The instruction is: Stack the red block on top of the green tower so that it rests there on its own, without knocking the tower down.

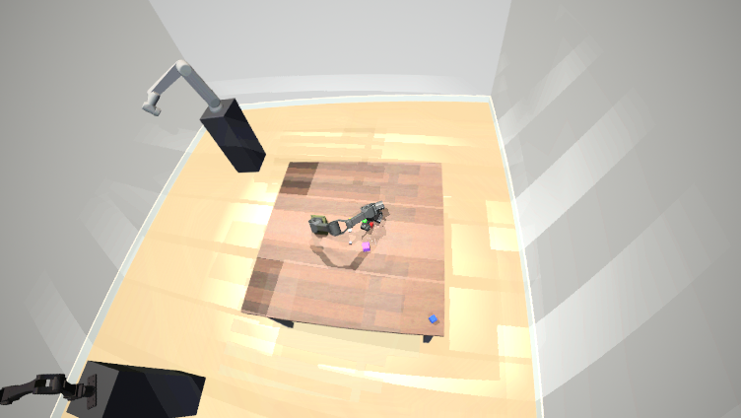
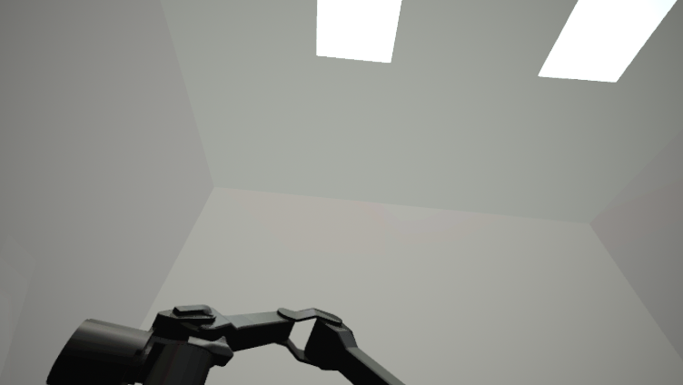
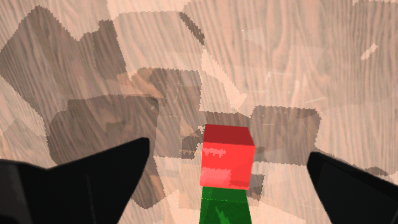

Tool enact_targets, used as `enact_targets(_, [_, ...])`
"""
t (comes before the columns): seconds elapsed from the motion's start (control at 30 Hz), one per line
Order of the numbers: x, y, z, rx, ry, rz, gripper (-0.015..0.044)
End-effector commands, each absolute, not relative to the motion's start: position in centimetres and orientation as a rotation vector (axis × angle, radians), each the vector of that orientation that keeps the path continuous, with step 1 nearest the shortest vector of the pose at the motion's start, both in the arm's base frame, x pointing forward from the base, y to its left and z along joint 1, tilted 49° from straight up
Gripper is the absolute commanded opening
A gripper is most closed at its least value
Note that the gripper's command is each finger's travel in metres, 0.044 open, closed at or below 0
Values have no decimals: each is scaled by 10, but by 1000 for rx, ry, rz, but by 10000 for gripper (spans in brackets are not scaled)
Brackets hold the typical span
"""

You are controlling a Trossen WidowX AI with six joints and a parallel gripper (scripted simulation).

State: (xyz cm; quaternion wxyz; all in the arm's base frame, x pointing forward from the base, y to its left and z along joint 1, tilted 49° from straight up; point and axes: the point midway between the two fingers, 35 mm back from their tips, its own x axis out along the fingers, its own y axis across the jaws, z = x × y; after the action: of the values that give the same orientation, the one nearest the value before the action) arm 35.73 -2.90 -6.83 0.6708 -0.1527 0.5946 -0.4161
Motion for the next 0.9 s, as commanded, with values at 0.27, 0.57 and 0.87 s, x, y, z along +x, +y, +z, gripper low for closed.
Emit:
enact_targets(0.27, [354, -44, -83, -359, 1345, -938, 440])
enact_targets(0.57, [354, -48, -86, -359, 1344, -938, 440])
enact_targets(0.87, [354, -48, -86, -359, 1344, -938, 440])
